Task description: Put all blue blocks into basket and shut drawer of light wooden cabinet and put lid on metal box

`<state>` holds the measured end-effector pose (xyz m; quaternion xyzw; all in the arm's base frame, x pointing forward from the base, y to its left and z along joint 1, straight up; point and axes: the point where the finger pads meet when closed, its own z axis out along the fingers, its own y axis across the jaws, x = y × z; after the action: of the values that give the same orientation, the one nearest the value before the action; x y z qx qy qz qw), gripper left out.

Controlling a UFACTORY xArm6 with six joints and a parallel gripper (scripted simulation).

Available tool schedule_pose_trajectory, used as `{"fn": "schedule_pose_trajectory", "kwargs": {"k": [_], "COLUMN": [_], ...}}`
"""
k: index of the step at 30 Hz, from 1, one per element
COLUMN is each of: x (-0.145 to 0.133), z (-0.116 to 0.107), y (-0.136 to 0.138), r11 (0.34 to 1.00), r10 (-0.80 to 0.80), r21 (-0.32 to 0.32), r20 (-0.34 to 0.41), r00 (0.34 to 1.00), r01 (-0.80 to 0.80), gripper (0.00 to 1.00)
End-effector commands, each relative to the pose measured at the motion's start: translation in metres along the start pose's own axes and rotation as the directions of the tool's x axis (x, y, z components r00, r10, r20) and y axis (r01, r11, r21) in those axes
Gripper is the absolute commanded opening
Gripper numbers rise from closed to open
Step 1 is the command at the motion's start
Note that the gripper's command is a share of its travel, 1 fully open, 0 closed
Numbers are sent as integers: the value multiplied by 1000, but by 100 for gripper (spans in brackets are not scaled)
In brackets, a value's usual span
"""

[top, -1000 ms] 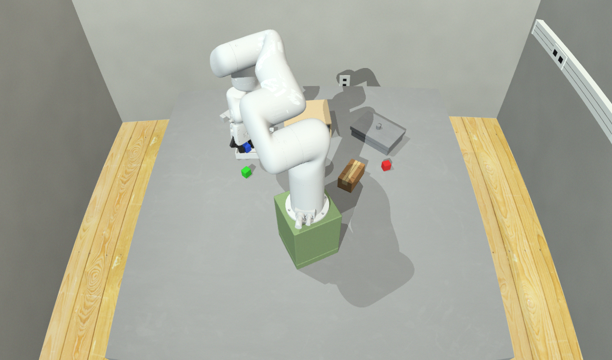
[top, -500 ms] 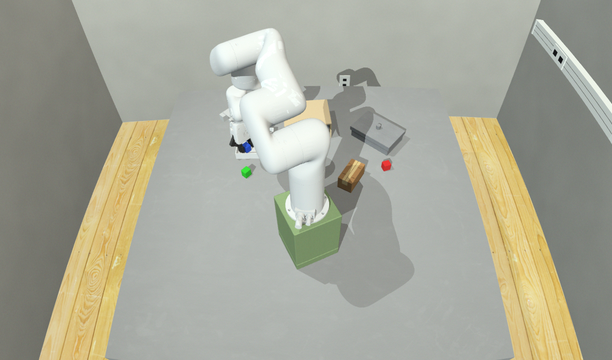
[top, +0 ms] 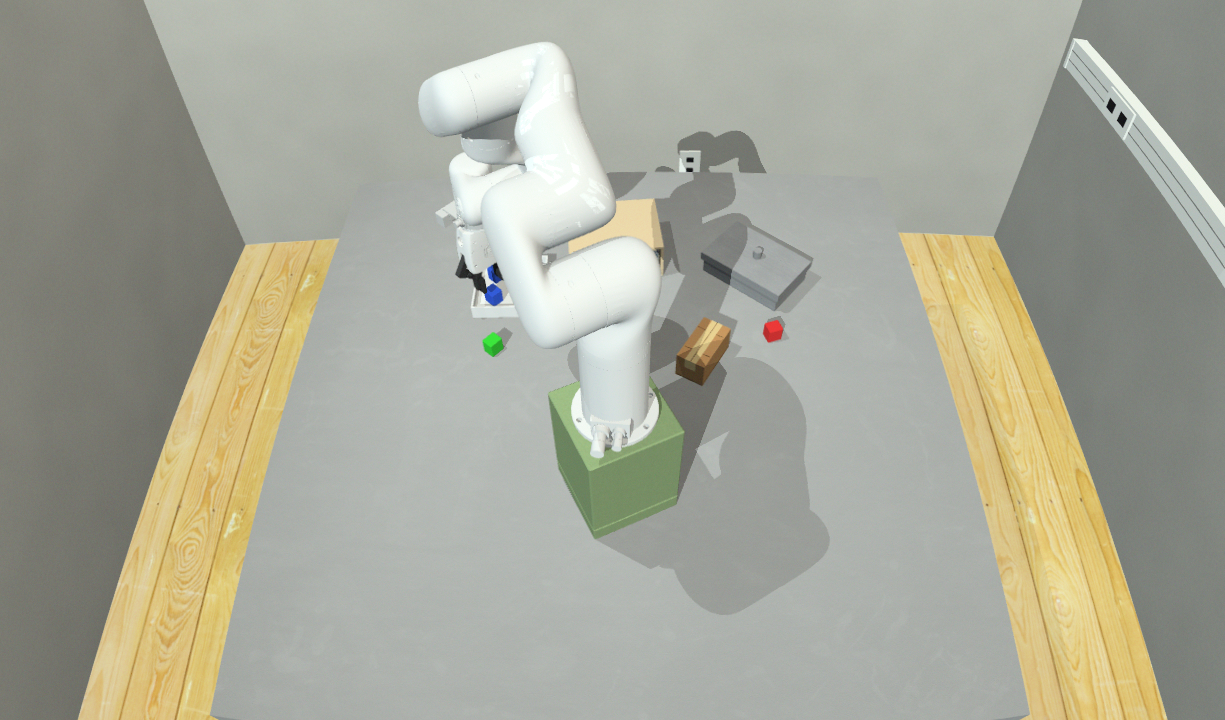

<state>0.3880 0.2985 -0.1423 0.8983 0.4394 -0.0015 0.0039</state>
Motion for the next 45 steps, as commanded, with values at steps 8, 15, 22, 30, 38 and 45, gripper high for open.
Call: {"fn": "schedule_pose_trajectory", "kwargs": {"k": [8, 15, 22, 30, 38, 45], "x": [1, 1, 1, 1, 1, -11], "z": [-54, -76, -99, -110, -111, -111], "y": [0, 0, 0, 0, 0, 27], "r11": [1000, 1000, 1000, 1000, 1000, 995], "r10": [0, 0, 0, 0, 0, -97], "r21": [-1, -1, -1, -1, -1, -1], "r20": [-4, -4, -4, -4, -4, -4], "r00": [1000, 1000, 1000, 1000, 1000, 995], "r01": [0, 0, 0, 0, 0, 97], "gripper": [47, 47, 47, 47, 47, 47]}}
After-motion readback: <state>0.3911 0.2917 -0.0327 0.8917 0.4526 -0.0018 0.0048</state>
